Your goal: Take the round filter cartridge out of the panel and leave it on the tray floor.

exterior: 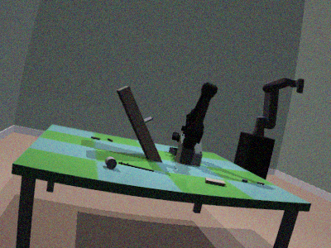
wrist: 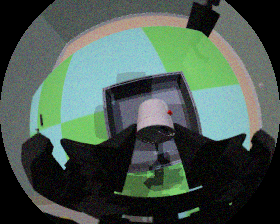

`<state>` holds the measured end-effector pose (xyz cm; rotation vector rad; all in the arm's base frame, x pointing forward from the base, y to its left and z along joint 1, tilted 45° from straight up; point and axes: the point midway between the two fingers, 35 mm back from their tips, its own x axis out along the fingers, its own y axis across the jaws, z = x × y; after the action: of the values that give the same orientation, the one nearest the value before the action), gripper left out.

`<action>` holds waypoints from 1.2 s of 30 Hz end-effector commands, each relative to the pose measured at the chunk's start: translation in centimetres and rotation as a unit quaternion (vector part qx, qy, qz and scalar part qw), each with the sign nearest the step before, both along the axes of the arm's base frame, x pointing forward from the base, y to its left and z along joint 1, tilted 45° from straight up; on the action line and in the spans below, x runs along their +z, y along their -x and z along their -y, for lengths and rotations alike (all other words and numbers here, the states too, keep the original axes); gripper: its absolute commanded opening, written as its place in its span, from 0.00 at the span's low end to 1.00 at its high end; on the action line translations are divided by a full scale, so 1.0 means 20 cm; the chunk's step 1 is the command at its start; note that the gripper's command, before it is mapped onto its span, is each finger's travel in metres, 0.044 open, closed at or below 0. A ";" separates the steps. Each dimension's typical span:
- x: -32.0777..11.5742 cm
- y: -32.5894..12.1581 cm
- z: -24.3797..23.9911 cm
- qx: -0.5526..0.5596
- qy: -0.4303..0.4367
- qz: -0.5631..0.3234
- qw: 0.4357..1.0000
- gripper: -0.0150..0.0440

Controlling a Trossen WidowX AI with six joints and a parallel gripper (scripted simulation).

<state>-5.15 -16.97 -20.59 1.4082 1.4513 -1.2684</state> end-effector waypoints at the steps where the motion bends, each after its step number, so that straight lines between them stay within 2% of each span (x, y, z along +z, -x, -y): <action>1: 0.00 0.00 0.01 0.000 0.002 0.000 1.000 0.74; 7: 0.00 0.00 0.01 0.000 0.002 0.000 1.000 1.00; 11: 0.01 0.00 0.02 0.000 0.002 0.000 1.000 1.00; 17: 0.25 -0.02 0.25 0.000 0.001 0.001 1.000 1.00; 36: 0.20 -0.01 0.21 0.004 0.003 -0.001 1.000 1.00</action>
<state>-4.92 -21.25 -16.60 1.3976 1.4509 -1.2706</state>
